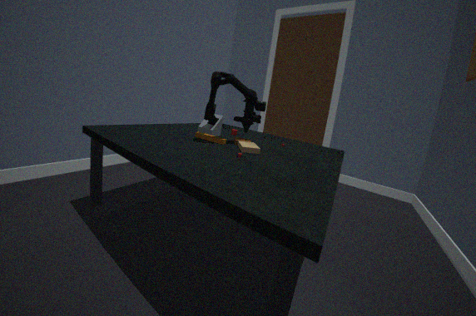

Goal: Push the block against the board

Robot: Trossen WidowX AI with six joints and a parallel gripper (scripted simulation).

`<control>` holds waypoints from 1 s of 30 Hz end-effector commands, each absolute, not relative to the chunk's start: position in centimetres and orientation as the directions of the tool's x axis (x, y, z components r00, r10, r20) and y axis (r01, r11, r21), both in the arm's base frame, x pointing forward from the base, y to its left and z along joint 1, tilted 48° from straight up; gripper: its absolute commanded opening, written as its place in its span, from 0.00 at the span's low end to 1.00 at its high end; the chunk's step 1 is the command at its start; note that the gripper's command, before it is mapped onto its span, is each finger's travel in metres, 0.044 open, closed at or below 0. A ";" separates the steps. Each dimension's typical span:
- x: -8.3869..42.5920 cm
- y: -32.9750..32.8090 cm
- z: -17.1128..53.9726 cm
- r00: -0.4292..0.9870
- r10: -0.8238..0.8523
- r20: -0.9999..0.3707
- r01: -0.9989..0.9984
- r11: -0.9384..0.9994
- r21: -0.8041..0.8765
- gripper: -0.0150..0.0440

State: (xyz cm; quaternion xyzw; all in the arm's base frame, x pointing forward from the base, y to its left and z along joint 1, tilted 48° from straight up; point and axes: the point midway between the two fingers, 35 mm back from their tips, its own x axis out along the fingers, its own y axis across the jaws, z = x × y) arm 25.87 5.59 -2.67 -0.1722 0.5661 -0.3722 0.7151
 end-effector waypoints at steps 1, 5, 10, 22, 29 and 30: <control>24.5 5.2 -2.4 0.080 -0.725 -0.685 0.443 0.641 -0.627 0.25; 23.1 4.6 -2.2 0.080 -0.725 -0.684 0.560 0.600 -0.571 0.25; 21.3 3.8 -2.0 0.079 -0.726 -0.683 0.691 0.533 -0.487 0.25; 20.8 -0.1 -5.1 0.079 -0.728 -0.681 0.750 0.494 -0.441 0.25; 20.8 -0.8 -5.5 0.078 -0.730 -0.679 0.750 0.492 -0.442 0.25; 20.9 -0.8 -5.5 0.078 -0.729 -0.680 0.750 0.492 -0.442 0.25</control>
